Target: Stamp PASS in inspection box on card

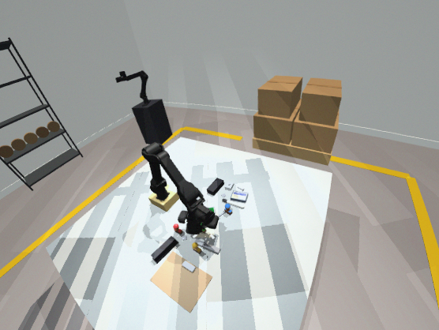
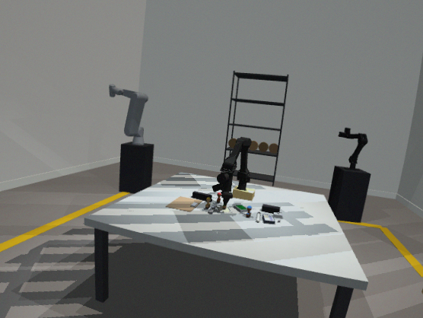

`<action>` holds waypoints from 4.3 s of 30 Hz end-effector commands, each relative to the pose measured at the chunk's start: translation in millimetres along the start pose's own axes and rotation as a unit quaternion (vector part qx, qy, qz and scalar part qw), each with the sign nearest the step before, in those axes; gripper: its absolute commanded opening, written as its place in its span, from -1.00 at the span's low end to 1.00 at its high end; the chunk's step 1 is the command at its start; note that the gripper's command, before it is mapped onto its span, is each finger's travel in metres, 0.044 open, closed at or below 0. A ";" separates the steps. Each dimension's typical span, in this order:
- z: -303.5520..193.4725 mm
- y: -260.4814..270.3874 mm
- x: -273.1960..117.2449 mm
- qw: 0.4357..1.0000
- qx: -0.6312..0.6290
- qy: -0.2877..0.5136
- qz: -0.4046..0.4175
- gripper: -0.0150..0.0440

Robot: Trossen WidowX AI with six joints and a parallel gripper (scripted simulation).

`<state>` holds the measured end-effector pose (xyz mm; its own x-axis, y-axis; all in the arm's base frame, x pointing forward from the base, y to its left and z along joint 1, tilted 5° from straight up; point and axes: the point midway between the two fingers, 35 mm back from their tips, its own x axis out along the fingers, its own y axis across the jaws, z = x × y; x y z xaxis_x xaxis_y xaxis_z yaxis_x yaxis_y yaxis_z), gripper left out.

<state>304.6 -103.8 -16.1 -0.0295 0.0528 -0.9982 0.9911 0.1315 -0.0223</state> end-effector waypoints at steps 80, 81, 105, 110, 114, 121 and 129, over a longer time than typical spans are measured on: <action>-42.6 10.4 -71.8 1.000 0.001 -0.001 0.002 -0.49; -48.4 11.2 -71.9 1.000 0.001 -0.001 0.002 -0.49; -181.4 -2.0 -71.7 1.000 -0.003 0.006 0.001 -0.49; -194.0 -6.7 -71.5 1.000 -0.003 0.007 0.000 -0.49; -194.0 -6.5 -70.4 1.000 -0.003 0.007 0.000 -0.49; -194.3 -5.4 -59.2 1.000 -0.003 0.007 0.000 -0.49; -194.6 -4.6 -45.9 1.000 -0.003 0.007 0.000 -0.49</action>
<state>276.4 84.7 47.4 -0.0276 0.0637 -0.9976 0.9897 0.1418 -0.0183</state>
